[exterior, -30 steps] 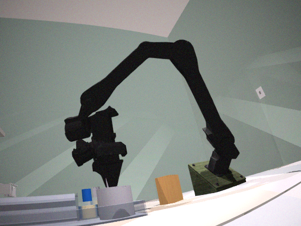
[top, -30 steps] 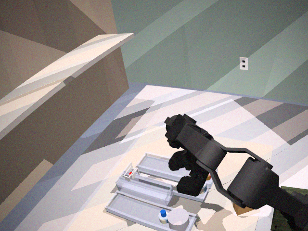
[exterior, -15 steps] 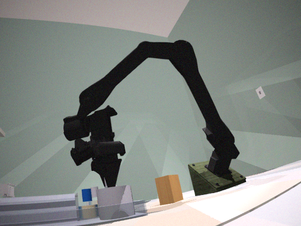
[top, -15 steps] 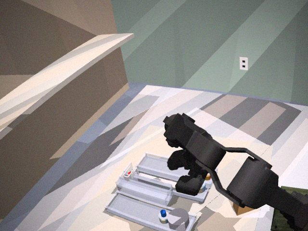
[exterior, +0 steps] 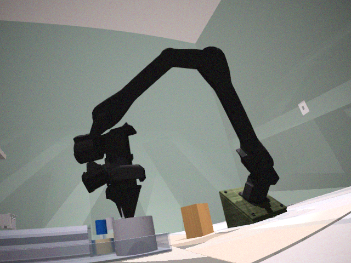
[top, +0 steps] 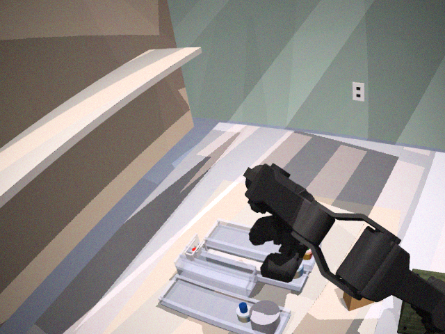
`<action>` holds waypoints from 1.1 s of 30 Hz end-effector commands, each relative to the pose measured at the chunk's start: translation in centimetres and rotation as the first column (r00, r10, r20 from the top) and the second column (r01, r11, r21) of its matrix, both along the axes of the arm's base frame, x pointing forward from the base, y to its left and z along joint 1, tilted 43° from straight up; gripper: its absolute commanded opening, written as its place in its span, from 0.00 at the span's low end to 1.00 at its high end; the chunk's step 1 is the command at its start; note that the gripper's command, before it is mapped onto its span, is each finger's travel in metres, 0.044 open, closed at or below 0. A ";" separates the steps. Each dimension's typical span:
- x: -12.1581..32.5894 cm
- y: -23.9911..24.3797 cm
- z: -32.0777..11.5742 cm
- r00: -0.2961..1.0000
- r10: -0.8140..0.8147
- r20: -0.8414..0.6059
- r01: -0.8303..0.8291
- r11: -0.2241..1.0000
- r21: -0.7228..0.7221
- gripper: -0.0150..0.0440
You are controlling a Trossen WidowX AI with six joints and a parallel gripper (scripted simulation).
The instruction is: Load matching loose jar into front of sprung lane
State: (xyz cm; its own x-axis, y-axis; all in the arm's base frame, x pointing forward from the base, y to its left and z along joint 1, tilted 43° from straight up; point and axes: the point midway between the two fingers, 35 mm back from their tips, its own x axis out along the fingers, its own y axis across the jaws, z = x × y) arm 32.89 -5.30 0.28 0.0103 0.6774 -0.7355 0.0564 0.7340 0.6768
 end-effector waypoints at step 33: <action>0.6 0.1 -0.1 1.000 -0.009 0.022 0.009 1.000 0.001 0.25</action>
State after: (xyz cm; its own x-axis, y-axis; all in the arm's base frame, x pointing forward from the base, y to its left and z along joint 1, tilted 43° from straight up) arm 33.11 -5.22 0.17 0.0155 0.6745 -0.7381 0.0528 0.7366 0.6743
